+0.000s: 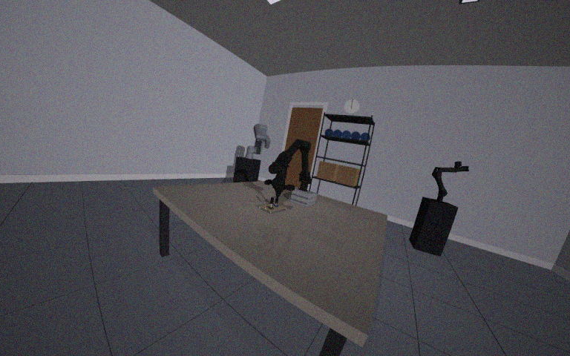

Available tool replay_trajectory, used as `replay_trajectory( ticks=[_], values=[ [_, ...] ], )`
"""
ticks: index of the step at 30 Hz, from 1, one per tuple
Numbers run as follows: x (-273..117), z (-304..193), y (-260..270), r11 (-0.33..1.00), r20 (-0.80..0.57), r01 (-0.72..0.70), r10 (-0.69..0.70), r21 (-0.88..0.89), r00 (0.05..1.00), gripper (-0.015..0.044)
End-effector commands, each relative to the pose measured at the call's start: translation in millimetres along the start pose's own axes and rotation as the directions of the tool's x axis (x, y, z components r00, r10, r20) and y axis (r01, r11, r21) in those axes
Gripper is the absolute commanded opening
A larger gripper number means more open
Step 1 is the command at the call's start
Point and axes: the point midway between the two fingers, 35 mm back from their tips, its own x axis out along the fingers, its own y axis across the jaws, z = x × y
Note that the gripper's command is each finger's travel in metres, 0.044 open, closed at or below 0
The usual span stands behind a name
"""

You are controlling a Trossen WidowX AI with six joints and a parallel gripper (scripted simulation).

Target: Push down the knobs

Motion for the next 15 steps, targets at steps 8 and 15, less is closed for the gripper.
replay_trajectory(
  ticks=[8,15],
  values=[
    [3.5,0.4,-0.8,1.000,-0.001,0.005,-0.005,-0.005,1.000,0.0000],
    [6.3,0.4,-0.8,1.000,-0.001,0.005,-0.005,-0.005,1.000,0.0000]
  ],
)
